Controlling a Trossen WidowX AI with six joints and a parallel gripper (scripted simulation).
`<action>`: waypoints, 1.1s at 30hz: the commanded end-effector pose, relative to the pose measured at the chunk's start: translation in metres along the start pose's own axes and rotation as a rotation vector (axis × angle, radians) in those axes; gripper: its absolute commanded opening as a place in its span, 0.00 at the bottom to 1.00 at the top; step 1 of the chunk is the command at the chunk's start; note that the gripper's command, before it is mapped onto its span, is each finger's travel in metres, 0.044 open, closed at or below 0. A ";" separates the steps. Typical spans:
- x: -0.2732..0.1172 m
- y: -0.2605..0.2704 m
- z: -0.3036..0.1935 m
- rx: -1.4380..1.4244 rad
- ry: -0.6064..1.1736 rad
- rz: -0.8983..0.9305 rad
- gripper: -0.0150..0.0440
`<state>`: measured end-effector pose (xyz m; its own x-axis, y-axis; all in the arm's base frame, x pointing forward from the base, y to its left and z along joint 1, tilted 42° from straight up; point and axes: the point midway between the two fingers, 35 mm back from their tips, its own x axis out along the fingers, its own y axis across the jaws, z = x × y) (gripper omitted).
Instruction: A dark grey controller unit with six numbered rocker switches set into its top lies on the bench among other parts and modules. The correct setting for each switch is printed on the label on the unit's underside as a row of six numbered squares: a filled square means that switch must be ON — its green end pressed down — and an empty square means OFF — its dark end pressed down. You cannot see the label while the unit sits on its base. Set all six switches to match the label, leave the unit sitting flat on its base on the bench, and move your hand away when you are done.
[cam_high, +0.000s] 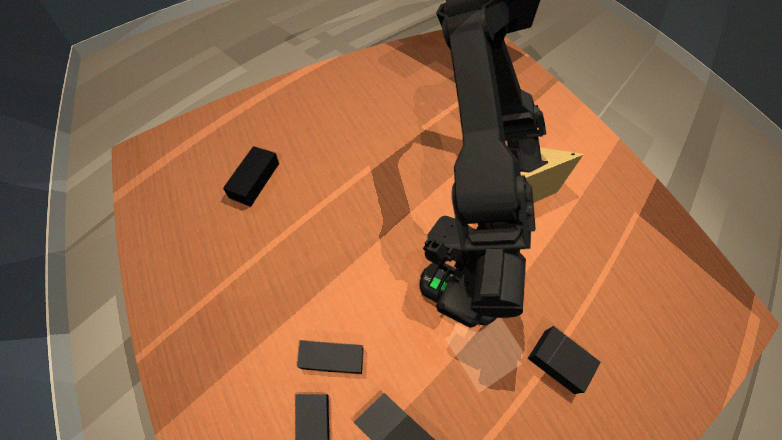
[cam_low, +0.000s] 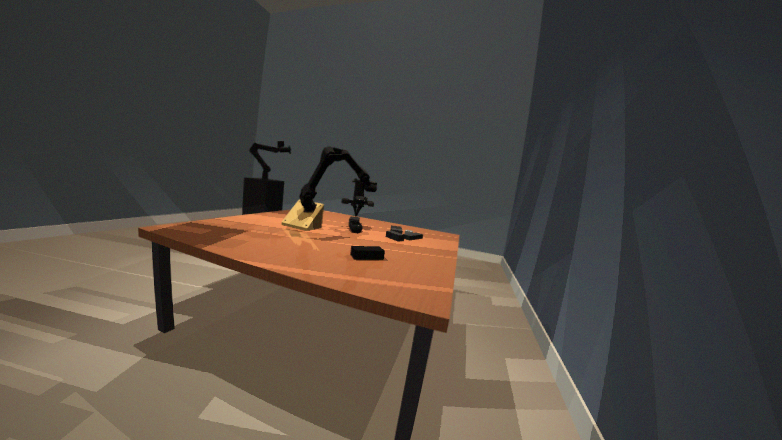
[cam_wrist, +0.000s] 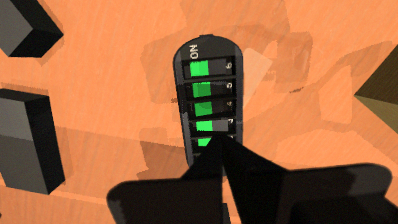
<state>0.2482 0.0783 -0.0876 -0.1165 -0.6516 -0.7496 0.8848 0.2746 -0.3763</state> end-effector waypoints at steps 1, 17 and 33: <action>-0.001 0.001 0.000 -0.001 -0.001 0.002 0.25; 0.028 -0.043 0.001 -0.004 -0.004 0.002 0.25; -0.014 -0.041 0.000 -0.002 0.001 -0.002 0.48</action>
<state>0.2045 0.0540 -0.0808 -0.1432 -0.6659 -0.7322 0.8743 0.2615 -0.4088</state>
